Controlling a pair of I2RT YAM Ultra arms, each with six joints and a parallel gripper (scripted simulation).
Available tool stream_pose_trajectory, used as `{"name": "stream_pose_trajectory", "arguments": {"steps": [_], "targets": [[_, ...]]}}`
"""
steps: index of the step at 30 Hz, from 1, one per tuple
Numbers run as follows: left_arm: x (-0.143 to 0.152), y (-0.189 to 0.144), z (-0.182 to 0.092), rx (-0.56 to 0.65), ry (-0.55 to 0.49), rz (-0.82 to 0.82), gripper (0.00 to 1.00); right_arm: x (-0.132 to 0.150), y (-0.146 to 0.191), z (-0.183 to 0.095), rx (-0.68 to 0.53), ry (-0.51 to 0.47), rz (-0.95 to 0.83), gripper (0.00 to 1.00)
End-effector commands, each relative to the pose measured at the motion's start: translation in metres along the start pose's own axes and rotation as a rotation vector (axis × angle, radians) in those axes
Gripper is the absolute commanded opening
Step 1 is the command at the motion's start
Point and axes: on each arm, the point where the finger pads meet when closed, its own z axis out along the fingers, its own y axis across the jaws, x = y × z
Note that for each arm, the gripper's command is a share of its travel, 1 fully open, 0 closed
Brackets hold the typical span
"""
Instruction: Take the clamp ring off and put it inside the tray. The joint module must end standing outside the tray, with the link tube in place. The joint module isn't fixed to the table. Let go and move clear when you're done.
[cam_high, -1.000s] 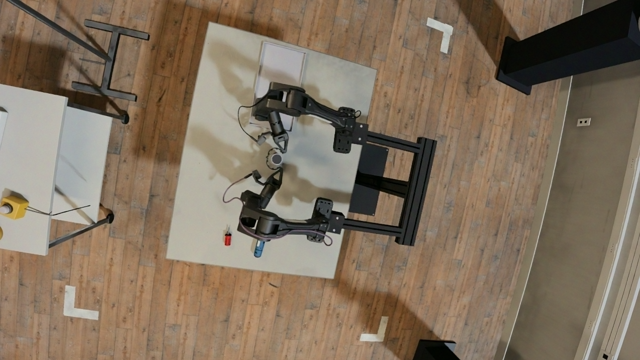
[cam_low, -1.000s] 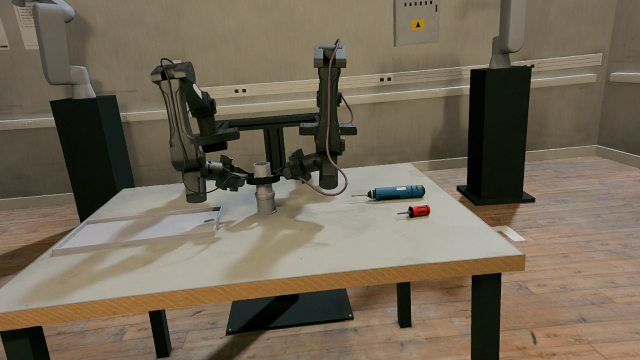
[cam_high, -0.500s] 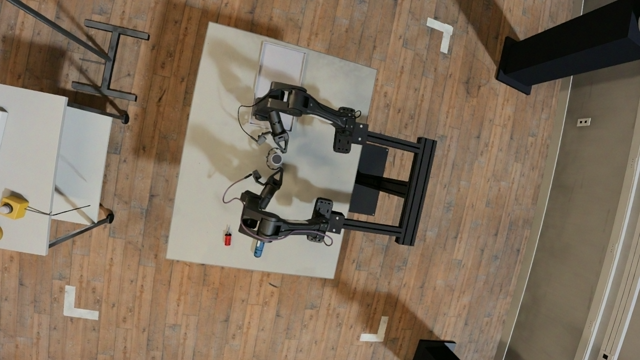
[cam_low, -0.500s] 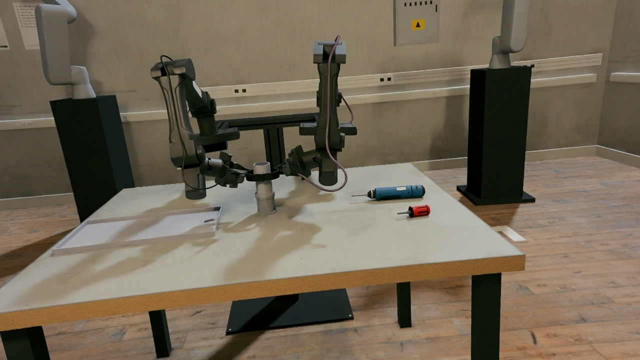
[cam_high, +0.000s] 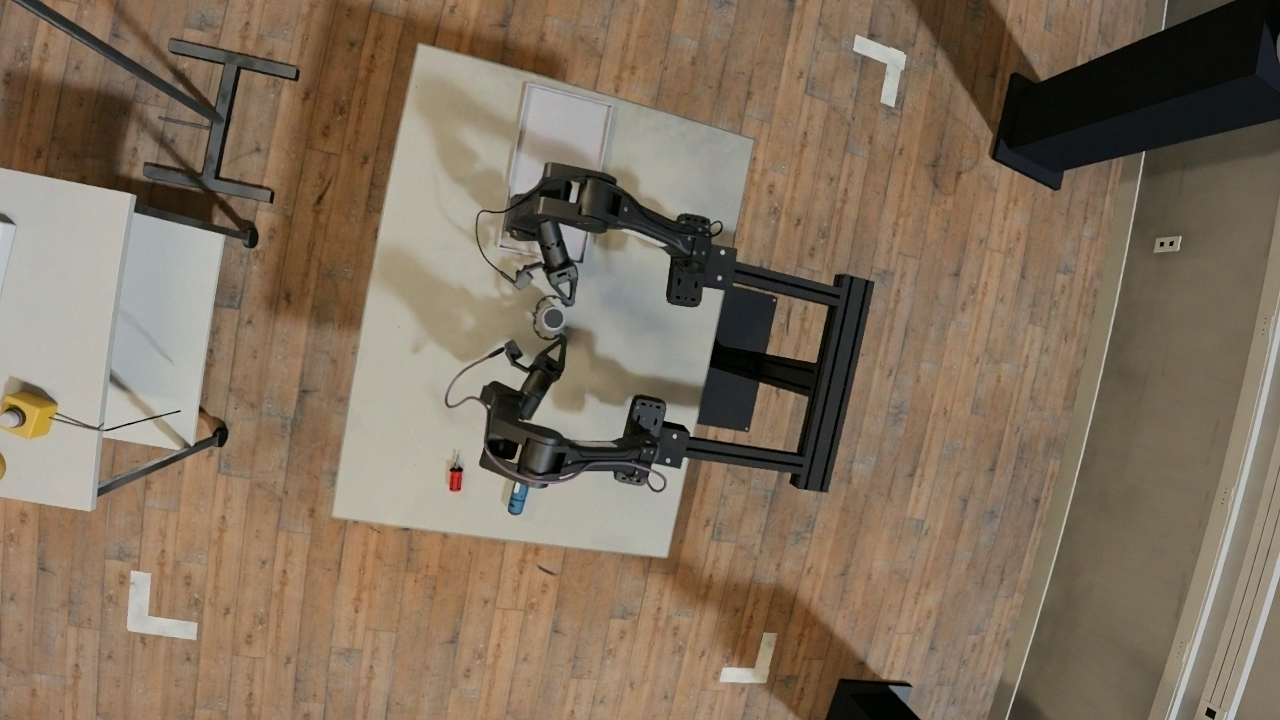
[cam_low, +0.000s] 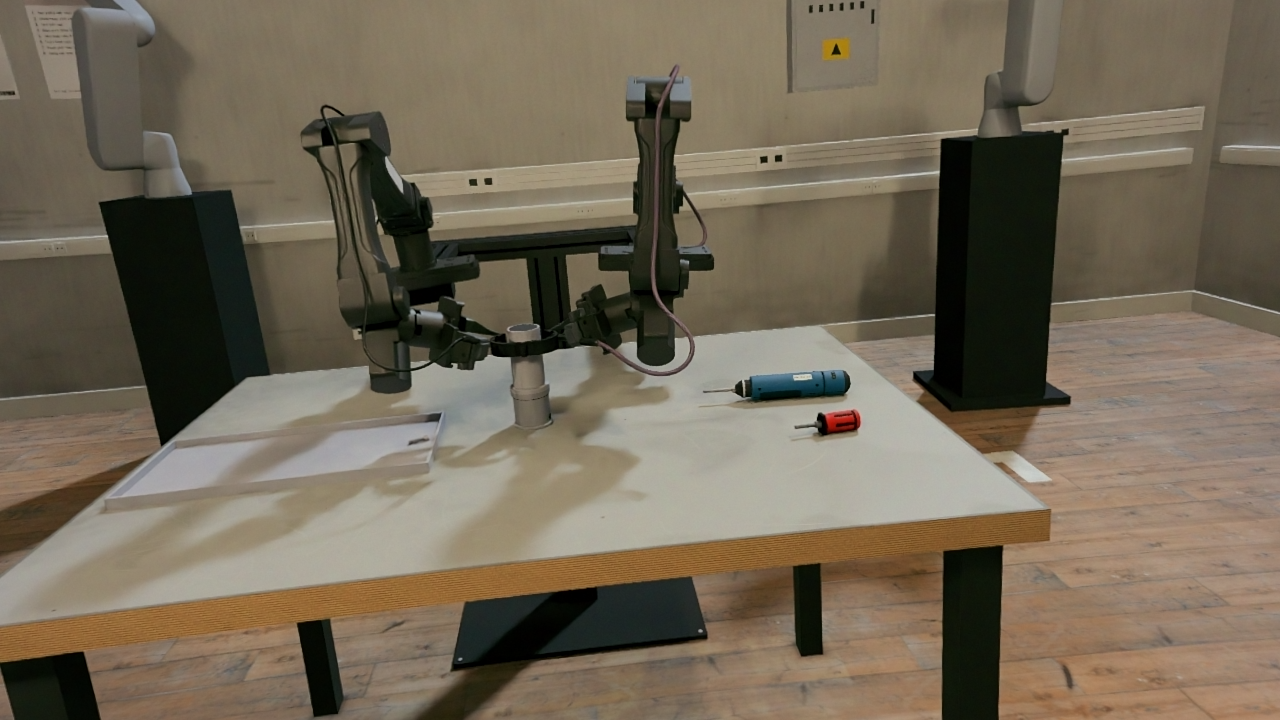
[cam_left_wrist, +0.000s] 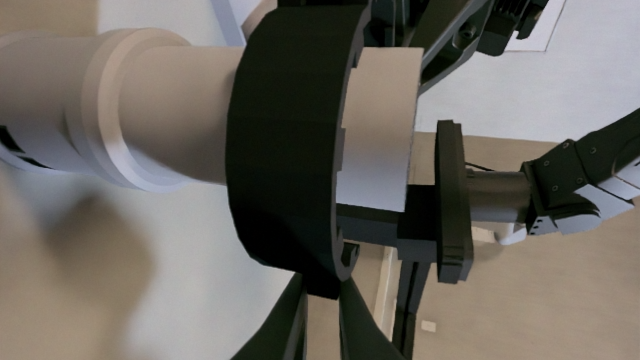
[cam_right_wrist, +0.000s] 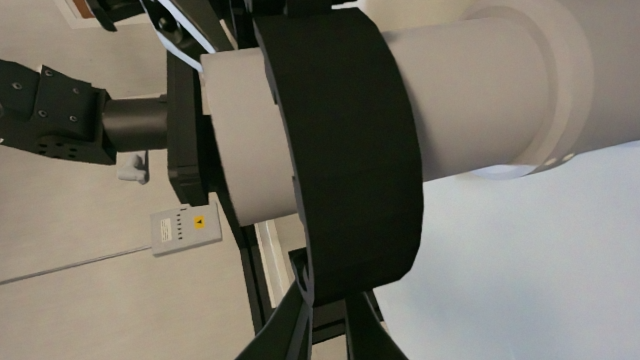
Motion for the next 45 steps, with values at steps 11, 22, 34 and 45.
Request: {"name": "stream_pose_trajectory", "arguments": {"steps": [11,22,34,45], "targets": [[0.002,-0.018,-0.002,0.011,-0.001,-0.013,0.06,-0.001,0.019,-0.001,-0.015,-0.004,0.001,0.06],[-0.003,-0.017,-0.005,0.000,-0.006,0.008,0.06,-0.003,0.019,-0.003,-0.006,-0.013,-0.013,0.06],[0.003,-0.034,-0.007,0.009,0.002,-0.012,0.06,0.000,0.035,-0.006,-0.015,-0.002,0.000,0.06],[0.003,-0.040,-0.008,0.008,0.005,-0.012,0.06,0.000,0.040,-0.008,-0.015,-0.002,-0.002,0.06]]}}
